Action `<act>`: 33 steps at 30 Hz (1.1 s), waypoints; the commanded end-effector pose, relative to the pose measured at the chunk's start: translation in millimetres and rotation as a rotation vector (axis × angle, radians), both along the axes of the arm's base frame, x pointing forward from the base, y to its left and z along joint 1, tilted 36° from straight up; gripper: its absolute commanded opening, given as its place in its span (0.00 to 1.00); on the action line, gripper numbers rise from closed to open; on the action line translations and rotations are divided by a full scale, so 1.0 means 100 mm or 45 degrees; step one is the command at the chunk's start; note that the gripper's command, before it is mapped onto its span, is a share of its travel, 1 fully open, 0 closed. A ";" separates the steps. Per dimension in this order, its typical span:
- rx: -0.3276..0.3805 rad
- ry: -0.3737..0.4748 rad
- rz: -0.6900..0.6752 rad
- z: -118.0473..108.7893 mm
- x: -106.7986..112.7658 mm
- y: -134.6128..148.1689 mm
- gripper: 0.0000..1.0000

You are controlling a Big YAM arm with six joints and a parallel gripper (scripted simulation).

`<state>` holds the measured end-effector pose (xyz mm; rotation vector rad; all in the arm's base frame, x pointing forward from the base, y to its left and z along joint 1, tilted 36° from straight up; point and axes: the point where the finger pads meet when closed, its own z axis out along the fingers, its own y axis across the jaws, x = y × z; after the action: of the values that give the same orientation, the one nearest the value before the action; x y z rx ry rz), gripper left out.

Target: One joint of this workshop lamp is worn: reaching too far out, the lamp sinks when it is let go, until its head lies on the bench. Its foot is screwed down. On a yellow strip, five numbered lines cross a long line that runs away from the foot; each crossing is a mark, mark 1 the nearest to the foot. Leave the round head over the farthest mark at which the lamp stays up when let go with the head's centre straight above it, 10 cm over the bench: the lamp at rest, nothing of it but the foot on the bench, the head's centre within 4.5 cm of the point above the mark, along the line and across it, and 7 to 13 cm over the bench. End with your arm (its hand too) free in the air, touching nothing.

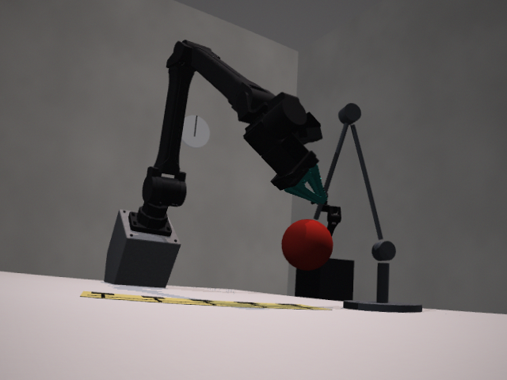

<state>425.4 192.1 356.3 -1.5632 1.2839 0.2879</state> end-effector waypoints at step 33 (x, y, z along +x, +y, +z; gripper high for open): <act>-0.044 -0.018 -0.081 -0.11 0.45 -0.31 0.00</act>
<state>440.2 184.3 354.4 -1.5673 1.2735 0.2780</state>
